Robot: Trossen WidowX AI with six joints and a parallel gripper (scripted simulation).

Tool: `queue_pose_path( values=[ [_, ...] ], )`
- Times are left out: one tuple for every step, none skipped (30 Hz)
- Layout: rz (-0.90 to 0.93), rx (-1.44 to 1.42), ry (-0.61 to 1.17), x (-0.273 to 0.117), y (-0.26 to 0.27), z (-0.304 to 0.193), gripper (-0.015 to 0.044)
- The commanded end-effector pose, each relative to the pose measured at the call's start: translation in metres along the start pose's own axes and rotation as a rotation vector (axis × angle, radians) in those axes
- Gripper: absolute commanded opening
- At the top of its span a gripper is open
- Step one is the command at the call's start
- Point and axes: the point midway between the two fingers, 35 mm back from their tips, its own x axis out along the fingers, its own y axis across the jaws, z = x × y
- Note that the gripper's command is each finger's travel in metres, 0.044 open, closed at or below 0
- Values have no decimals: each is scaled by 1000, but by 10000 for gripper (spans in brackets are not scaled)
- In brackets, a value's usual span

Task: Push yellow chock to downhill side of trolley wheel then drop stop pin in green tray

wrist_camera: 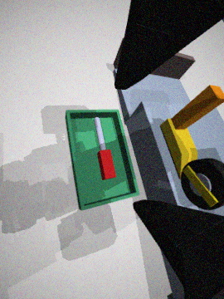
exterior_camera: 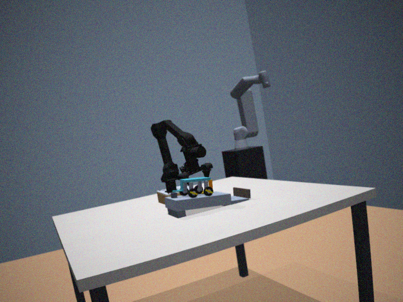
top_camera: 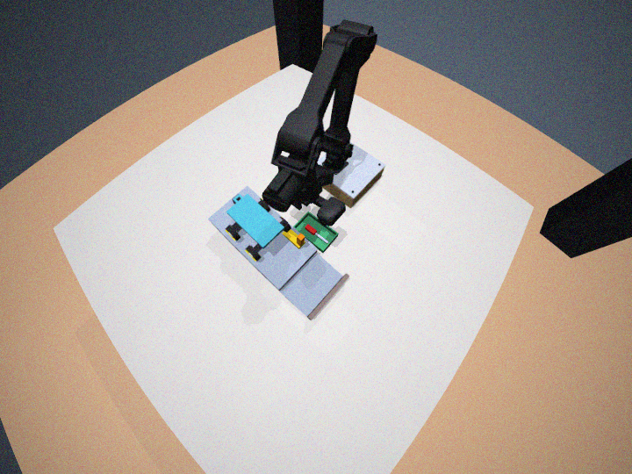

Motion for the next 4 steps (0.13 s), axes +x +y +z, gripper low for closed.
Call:
queue_pose_path(
  values=[
    [-5, -5, 10, -14, -3, -1, 440],
    [-5, -5, 10, -17, -3, -1, 440],
    [-5, -5, 10, -20, -4, -1, 440],
    [-5, -5, 10, -23, -5, -1, 440]
  ],
)
